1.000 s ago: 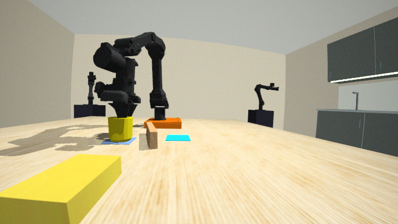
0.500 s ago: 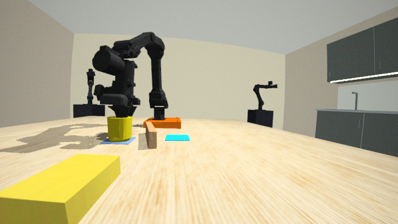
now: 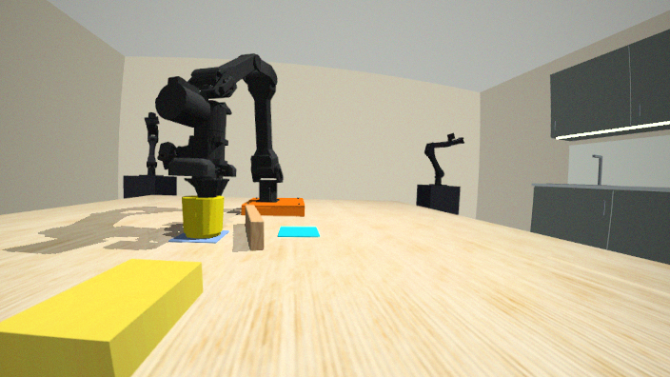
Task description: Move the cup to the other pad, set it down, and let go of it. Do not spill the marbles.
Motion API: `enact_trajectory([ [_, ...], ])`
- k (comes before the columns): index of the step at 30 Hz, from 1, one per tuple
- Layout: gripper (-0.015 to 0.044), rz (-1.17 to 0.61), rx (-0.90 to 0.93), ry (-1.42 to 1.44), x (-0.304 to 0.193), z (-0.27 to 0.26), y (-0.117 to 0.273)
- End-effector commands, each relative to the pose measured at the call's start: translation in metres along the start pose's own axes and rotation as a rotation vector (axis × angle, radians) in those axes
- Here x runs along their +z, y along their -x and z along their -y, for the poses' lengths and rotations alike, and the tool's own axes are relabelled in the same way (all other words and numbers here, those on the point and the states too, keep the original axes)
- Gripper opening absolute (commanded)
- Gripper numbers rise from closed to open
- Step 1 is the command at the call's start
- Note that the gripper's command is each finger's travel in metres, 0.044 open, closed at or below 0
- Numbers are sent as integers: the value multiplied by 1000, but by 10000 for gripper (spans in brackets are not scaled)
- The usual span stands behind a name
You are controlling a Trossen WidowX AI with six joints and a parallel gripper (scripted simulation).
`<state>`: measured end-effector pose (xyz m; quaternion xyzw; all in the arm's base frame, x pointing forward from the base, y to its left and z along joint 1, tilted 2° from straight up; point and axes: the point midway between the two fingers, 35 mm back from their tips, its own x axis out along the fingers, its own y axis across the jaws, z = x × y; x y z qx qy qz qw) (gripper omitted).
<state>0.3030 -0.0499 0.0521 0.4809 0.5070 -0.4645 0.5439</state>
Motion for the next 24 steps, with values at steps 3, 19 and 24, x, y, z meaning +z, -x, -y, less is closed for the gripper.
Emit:
enact_trajectory([
  [3,20,0,1,0,0,0,0],
  [19,0,2,-1,-1,0,-3,34],
  [24,0,3,-2,-1,0,-4,50],
])
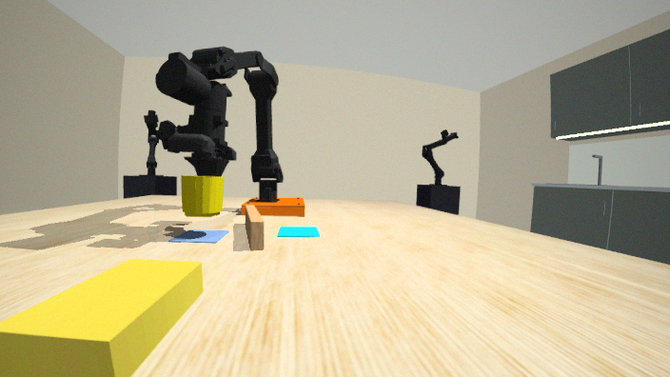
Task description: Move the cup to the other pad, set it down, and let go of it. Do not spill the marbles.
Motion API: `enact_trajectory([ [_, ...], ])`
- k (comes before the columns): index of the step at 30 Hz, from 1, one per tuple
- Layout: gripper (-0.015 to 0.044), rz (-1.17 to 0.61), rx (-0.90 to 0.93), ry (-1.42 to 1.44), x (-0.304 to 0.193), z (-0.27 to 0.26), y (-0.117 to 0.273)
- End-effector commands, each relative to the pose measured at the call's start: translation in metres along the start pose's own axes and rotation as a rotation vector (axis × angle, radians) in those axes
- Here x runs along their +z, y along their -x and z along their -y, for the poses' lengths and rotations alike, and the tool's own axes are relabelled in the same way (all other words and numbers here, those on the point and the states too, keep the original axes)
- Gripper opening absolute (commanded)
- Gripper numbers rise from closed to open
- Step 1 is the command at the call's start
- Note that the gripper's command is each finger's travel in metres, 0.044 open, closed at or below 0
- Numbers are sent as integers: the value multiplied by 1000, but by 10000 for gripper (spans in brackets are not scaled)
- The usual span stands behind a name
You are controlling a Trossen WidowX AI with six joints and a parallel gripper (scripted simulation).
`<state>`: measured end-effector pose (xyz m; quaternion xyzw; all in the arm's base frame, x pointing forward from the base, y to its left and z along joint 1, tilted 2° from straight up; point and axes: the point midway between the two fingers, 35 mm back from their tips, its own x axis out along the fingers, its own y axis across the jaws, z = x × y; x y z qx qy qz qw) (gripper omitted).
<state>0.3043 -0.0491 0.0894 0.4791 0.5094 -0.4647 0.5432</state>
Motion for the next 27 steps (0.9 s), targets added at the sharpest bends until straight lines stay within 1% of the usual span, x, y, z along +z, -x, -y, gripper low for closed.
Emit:
enact_trajectory([
  [1,0,4,3,-4,0,0,15],
  [8,0,5,2,-4,-1,-1,34],
  [27,0,1,3,1,-1,-2,30],
])
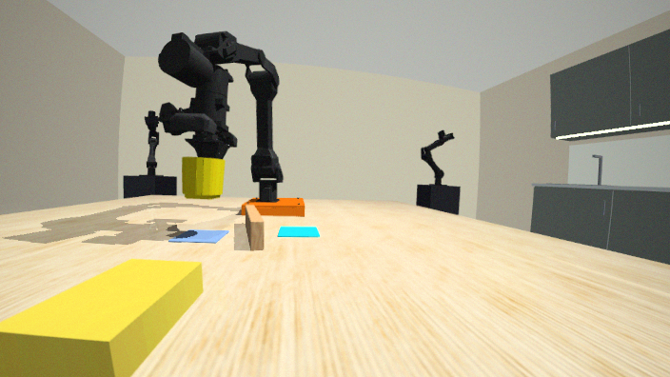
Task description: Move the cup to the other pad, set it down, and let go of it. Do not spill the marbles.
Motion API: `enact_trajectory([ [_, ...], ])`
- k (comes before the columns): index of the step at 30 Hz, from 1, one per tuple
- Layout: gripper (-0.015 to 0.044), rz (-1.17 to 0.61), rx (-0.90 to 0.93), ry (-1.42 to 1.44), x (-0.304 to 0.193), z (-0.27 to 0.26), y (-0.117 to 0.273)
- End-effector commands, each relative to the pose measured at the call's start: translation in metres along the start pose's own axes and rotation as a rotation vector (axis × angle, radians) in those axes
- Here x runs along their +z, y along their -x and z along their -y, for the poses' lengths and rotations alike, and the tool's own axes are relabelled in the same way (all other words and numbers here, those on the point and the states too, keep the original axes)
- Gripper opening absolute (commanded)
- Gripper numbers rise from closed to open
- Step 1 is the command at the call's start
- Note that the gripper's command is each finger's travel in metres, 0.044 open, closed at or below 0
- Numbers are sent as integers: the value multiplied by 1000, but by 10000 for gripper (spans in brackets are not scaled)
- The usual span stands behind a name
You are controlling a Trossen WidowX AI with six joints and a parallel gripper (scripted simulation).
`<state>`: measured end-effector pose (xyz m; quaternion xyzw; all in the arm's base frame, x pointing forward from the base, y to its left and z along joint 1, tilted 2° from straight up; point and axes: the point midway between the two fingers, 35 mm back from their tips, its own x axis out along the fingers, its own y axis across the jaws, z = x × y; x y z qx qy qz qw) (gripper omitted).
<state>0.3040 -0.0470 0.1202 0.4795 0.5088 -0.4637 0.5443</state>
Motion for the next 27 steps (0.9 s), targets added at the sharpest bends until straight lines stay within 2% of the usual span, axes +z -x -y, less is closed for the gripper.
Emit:
enact_trajectory([
  [1,0,0,0,0,0,0,0],
  [27,0,-1,-2,-5,-52,13,0],
])
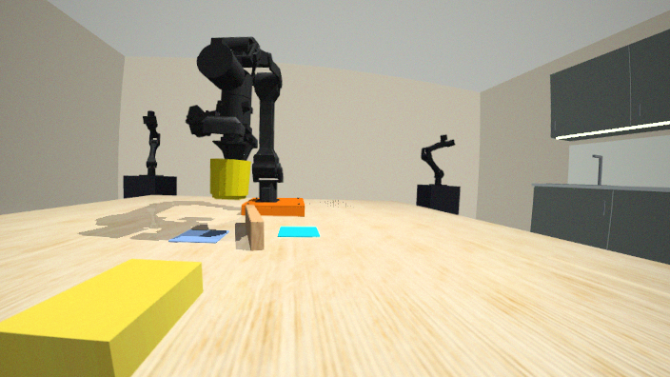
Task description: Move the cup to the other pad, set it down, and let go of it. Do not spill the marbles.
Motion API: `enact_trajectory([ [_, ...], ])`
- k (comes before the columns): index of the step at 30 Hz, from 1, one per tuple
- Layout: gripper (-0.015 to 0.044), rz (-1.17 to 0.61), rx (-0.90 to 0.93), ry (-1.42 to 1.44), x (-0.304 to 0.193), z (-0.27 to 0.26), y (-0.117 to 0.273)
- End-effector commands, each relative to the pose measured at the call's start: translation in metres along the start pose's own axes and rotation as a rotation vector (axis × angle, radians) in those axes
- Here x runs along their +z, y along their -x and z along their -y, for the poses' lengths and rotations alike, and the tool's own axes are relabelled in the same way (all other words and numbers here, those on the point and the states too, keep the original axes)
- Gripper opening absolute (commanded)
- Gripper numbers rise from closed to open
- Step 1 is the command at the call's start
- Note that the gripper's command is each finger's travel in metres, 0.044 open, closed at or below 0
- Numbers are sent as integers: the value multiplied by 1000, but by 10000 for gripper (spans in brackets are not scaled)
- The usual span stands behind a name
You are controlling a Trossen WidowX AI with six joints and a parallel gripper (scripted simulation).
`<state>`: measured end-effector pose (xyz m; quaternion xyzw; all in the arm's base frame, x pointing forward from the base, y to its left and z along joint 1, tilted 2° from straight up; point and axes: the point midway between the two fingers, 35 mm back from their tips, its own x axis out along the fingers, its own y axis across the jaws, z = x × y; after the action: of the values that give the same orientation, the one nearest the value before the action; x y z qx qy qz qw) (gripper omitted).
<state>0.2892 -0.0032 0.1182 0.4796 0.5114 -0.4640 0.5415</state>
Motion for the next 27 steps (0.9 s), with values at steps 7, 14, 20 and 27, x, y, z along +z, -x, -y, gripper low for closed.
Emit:
enact_trajectory([
  [7,0,4,3,-5,-22,6,1],
  [14,0,2,2,-5,-36,10,1],
  [20,0,1,2,-5,-48,13,1],
  [27,0,0,2,-5,-61,17,1],
])
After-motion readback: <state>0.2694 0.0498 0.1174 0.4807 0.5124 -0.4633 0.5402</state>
